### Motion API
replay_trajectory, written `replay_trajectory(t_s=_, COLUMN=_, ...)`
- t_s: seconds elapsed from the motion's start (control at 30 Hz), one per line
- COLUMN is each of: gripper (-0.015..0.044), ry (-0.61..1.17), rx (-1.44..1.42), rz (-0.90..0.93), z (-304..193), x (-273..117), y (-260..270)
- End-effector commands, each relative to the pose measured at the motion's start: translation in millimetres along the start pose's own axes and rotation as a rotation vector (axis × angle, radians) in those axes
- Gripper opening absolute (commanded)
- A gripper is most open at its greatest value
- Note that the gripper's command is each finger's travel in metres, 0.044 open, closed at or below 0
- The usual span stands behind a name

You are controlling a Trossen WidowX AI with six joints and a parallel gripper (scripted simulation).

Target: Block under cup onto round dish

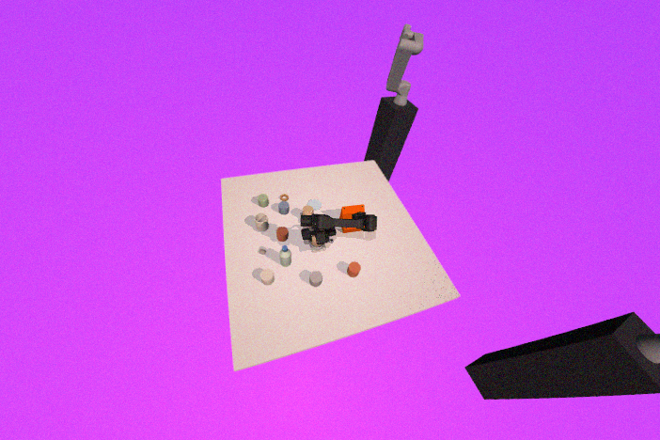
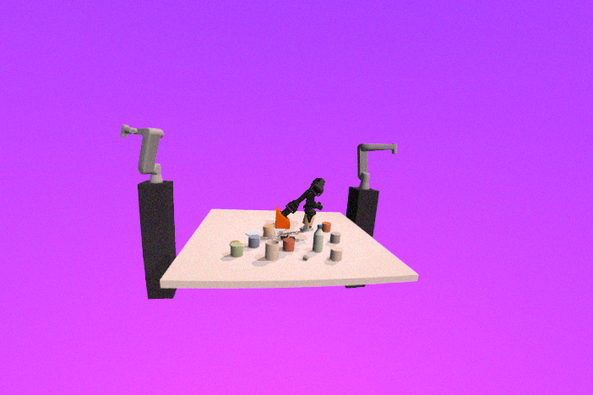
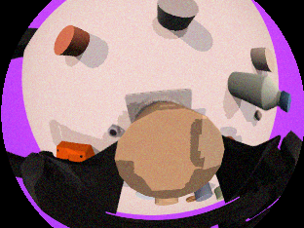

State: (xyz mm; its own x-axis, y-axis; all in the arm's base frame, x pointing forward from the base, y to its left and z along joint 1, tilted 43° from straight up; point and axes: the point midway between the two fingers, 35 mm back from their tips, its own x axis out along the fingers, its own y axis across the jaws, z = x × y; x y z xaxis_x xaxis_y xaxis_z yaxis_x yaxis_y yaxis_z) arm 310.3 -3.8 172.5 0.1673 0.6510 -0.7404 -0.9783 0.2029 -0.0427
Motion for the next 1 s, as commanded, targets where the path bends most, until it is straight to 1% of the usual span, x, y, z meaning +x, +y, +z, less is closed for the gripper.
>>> replay_trajectory(t_s=0.0, gripper=0.0000, ry=-0.001, rx=-0.001, rz=-0.011, z=-0.3, x=-7.8, y=-1.6)
replay_trajectory(t_s=0.97, gripper=0.0000, ry=-0.006, rx=0.005, rz=-0.018, z=0.9, x=-45.2, y=4.5)
